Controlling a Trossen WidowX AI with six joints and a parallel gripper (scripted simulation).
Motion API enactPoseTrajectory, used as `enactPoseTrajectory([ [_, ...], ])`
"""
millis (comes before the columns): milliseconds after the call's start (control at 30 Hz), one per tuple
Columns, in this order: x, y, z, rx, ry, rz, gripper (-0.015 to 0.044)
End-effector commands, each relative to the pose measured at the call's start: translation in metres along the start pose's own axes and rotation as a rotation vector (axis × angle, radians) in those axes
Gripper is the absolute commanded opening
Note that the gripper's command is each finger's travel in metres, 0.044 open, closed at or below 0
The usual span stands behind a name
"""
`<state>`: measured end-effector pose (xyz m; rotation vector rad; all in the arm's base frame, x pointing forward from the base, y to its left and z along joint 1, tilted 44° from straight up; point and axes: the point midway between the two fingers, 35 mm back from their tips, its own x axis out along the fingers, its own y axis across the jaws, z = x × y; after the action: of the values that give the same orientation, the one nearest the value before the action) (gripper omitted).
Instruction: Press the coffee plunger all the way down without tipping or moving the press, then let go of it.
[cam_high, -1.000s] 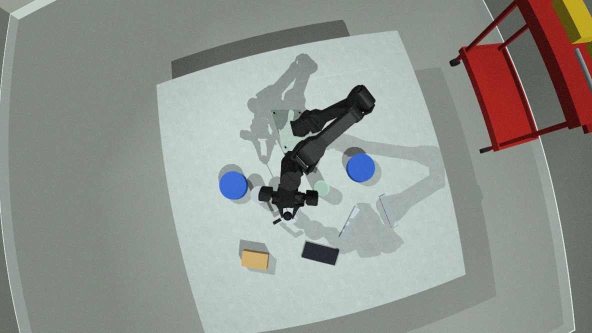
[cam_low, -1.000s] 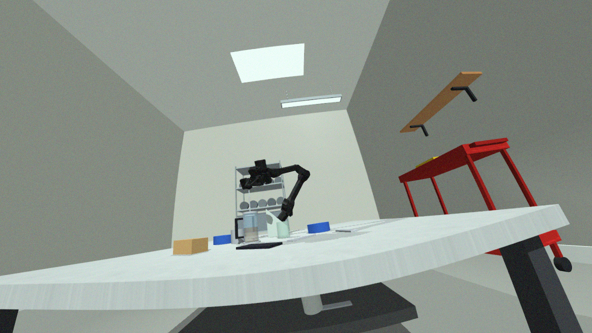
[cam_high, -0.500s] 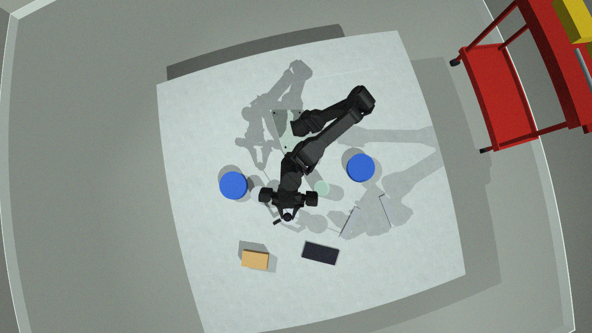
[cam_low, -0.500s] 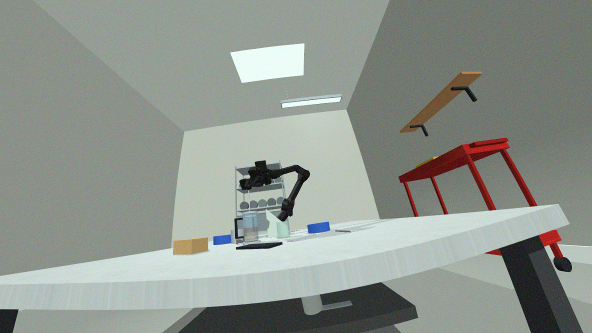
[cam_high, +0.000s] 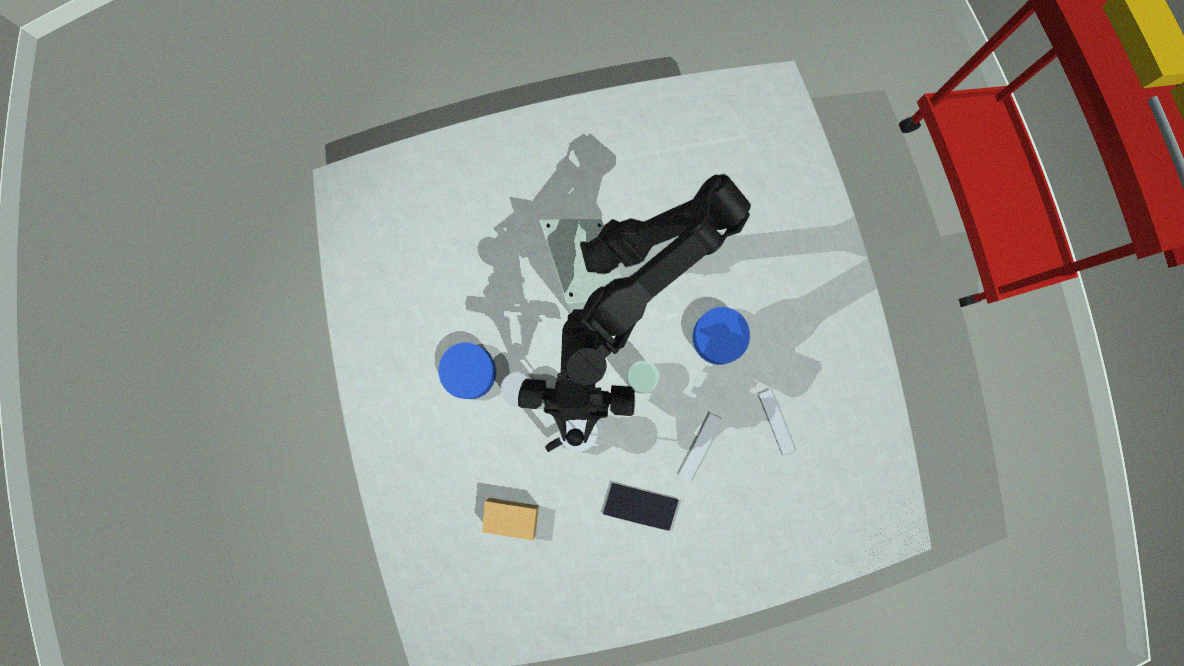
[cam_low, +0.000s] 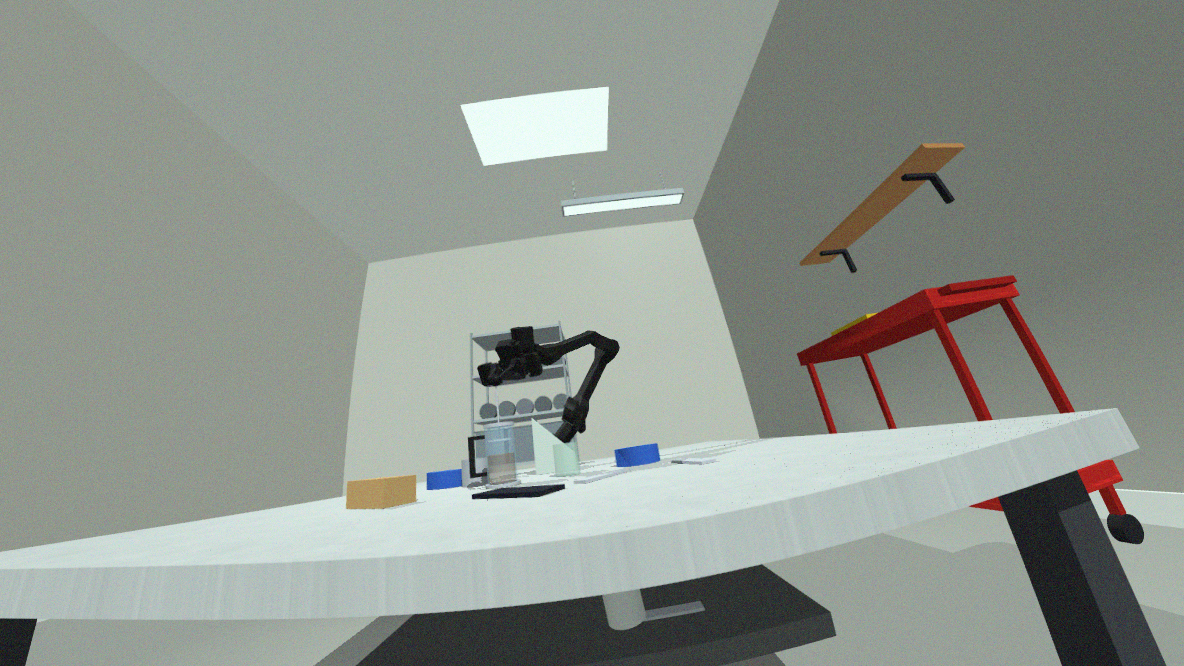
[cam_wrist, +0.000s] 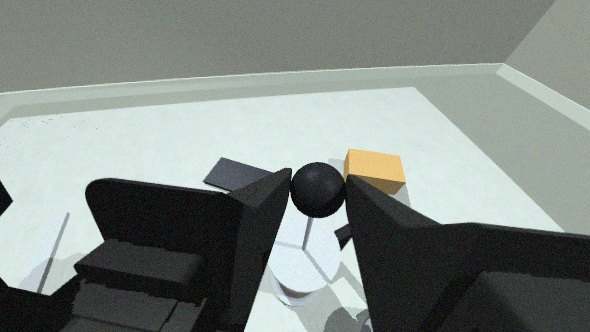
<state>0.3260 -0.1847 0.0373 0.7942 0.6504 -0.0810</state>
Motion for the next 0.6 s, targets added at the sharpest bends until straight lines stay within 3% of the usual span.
enactPoseTrajectory([
  [0, 0.009, -0.002, -0.017, 0.01, 0.031, -0.01, 0.0127],
  [567, 0.025, -0.002, -0.04, 0.011, 0.031, -0.01, 0.0127],
])
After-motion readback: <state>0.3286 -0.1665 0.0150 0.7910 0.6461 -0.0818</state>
